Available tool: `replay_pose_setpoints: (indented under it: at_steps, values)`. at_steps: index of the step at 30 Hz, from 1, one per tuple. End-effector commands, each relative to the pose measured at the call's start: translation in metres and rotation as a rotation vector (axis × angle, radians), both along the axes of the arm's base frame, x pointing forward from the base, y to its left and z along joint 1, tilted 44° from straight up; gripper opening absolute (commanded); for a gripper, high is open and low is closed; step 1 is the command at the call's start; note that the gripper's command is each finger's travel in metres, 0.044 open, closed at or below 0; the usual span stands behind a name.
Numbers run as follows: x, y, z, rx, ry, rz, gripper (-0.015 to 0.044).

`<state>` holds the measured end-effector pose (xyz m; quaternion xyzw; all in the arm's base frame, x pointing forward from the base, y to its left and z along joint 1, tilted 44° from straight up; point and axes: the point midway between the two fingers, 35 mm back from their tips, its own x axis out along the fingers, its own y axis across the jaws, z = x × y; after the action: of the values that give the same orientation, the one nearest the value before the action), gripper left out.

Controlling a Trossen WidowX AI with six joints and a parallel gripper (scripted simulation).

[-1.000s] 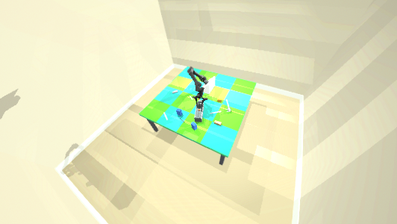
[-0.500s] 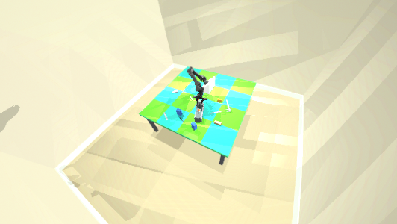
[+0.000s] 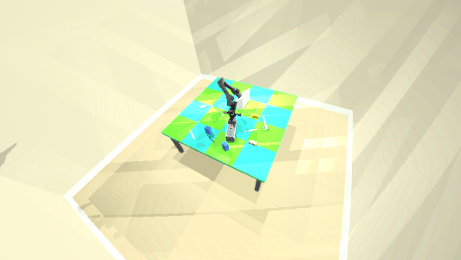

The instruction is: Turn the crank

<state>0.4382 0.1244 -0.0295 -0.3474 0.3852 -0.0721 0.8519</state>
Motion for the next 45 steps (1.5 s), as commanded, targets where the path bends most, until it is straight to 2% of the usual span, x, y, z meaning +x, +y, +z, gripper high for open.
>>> replay_pose_setpoints:
  at_steps: [1,10,27,28,45]
  values:
    - [0.0000,-0.0001,0.0000,0.000,0.000,0.000,0.0000]
    - [0.0000,0.0000,0.0000,0.000,0.000,0.000,0.0000]
    - [0.0000,0.0000,0.0000,0.000,0.000,0.000,0.0440]
    - [0.0000,0.0000,0.0000,0.000,0.000,0.000,0.0440]
    - [0.0000,0.0000,0.0000,0.000,0.000,0.000,0.0000]
